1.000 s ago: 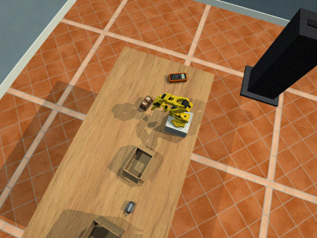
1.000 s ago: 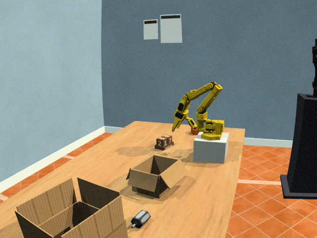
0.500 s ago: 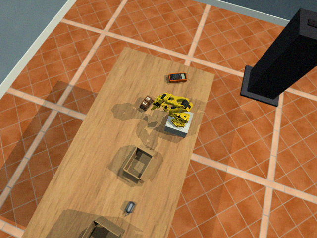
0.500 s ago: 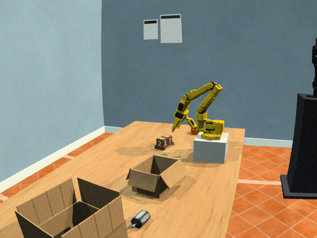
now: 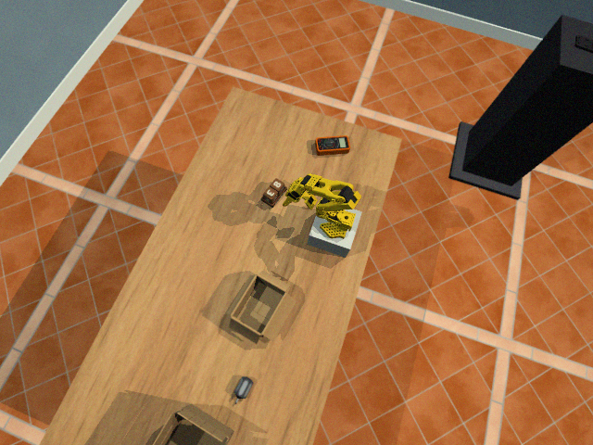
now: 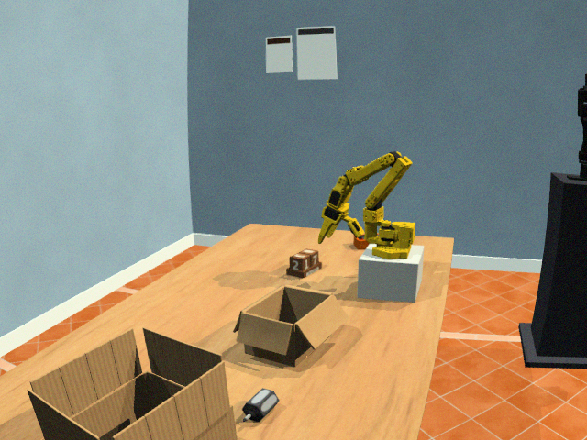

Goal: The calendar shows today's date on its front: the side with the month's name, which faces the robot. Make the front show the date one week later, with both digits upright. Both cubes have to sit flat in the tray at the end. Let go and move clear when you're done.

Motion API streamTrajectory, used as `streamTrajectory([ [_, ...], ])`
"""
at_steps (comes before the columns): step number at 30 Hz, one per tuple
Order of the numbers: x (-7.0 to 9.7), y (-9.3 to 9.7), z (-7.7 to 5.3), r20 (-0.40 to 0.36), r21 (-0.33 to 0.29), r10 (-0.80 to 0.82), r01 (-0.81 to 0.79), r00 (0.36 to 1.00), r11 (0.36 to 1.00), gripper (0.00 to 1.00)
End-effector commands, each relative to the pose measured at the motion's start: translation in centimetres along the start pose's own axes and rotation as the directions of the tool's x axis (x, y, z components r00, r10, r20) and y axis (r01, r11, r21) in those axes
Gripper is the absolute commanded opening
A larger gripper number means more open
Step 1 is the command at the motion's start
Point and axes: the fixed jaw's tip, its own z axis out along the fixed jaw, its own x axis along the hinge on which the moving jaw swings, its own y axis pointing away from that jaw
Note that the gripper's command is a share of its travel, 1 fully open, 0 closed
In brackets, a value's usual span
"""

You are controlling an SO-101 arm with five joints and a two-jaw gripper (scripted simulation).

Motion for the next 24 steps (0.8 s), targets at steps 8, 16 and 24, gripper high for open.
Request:
streamTrajectory([
  [8, 1.3, 0.0, -0.8, -0.077, -0.004, -0.017, 0.017, 0.997, 1.0, 0.31],
  [16, 3.4, 0.1, -2.6, -0.242, -0.02, -0.019, 0.014, 0.97, 1.0, 0.32],
  [24, 5.6, 0.3, -5.3, -0.435, -0.04, -0.024, 0.007, 0.9, 0.999, 0.35],
])
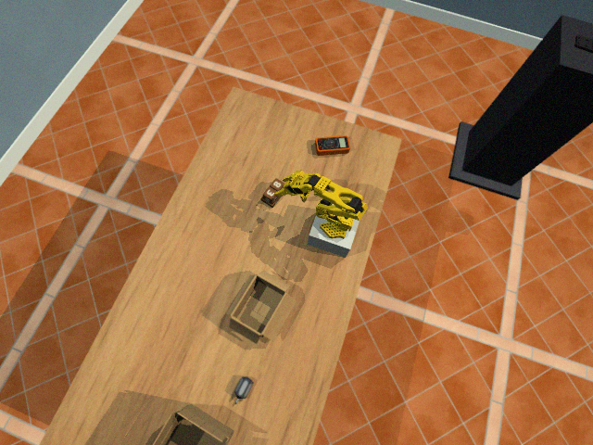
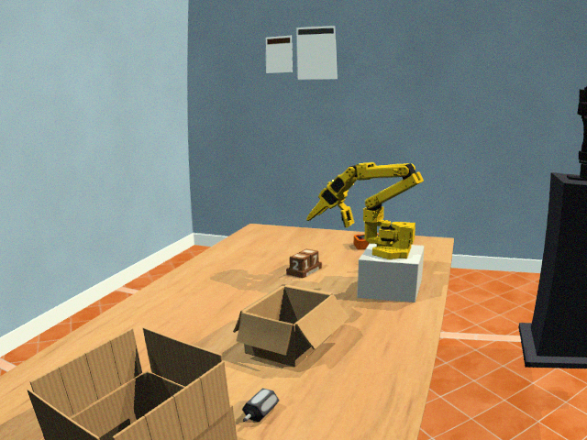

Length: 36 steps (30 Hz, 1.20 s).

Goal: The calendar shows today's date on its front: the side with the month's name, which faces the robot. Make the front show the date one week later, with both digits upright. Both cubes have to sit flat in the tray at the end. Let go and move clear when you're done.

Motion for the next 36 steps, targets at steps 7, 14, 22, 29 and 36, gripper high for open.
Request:
streamTrajectory([
  [7, 1.9, 0.0, -1.3, -0.12, -0.006, -0.015, 0.015, 0.993, 1.0, 0.35],
  [14, 1.9, 0.0, -1.3, -0.119, -0.006, -0.011, 0.01, 0.993, 1.0, 0.35],
  [22, 2.0, 0.1, -1.3, -0.106, -0.002, 0.049, -0.049, 0.993, 0.999, 0.35],
  [29, 2.3, 0.3, -1.3, -0.086, 0.0, 0.136, -0.136, 0.987, 0.991, 0.35],
  [36, 2.9, 0.7, -1.1, -0.046, -0.005, 0.32, -0.321, 0.946, 0.947, 0.35],
])
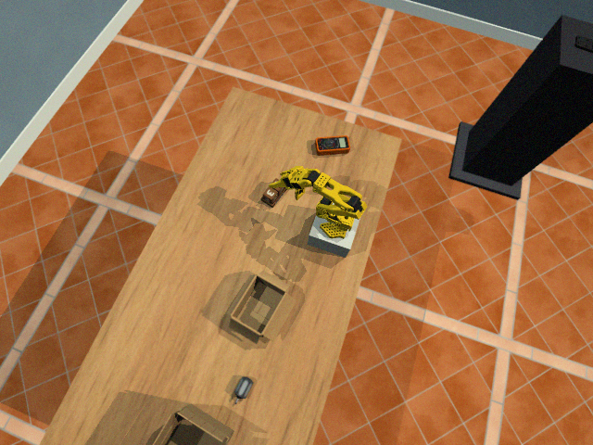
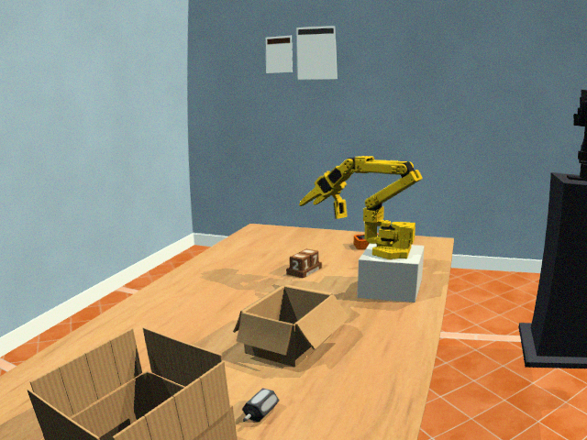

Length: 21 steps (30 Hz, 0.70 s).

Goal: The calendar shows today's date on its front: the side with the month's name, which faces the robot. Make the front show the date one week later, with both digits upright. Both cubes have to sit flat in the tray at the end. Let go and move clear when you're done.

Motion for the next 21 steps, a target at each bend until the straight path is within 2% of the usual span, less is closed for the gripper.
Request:
streamTrajectory([
  [1, 0.5, 0.3, 0.0, 0.03, -0.019, 0.126, -0.126, 0.992, 0.992, 0.35],
  [5, 1.0, 0.5, 0.3, 0.053, -0.044, 0.266, -0.264, 0.962, 0.963, 0.35],
  [7, 1.0, 0.5, 0.3, 0.053, -0.044, 0.266, -0.264, 0.962, 0.963, 0.35],
  [11, 1.4, 0.7, 0.6, 0.07, -0.077, 0.414, -0.408, 0.908, 0.91, 0.35],
  [16, 2.0, 1.0, 1.2, 0.079, -0.128, 0.59, -0.579, 0.803, 0.805, 0.35],
  [21, 2.5, 1.3, 2.0, 0.07, -0.183, 0.74, -0.72, 0.669, 0.669, 0.35],
])
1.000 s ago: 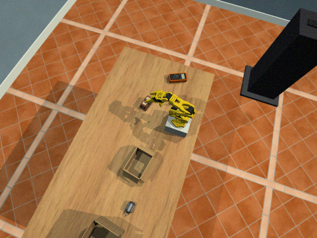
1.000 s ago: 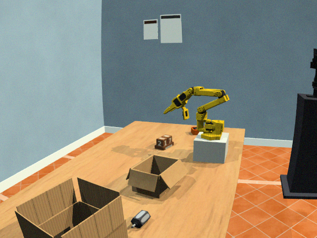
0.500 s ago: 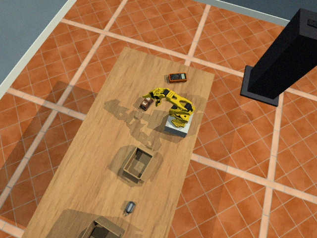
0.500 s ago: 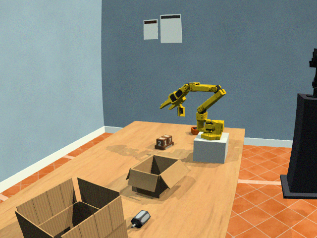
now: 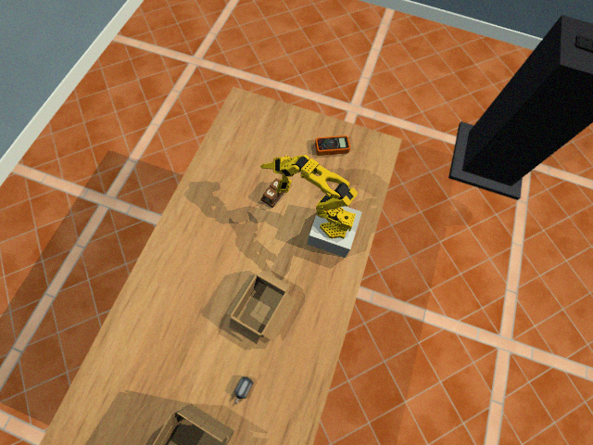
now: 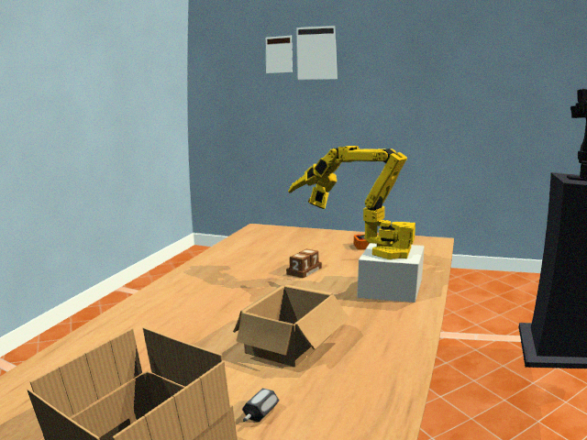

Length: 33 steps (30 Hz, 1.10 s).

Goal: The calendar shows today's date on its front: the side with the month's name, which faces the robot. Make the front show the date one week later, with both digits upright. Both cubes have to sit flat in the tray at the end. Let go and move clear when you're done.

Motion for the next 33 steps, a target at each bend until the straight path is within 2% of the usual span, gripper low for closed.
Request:
streamTrajectory([
  [1, 0.6, -0.1, 0.4, 0.027, -0.055, 0.168, -0.166, 0.985, 0.985, 0.35],
  [3, 0.6, -0.1, 0.4, 0.027, -0.055, 0.168, -0.166, 0.985, 0.985, 0.35],
  [6, 0.9, -0.1, 0.9, 0.028, -0.081, 0.275, -0.272, 0.961, 0.959, 0.35],
  [17, 1.7, -0.1, 2.3, 0.005, -0.154, 0.547, -0.54, 0.837, 0.828, 0.35],
  [26, 1.9, -0.1, 2.8, -0.01, -0.173, 0.619, -0.611, 0.786, 0.773, 0.35],
  [33, 1.9, -0.1, 2.9, -0.014, -0.178, 0.636, -0.628, 0.771, 0.757, 0.35],
])
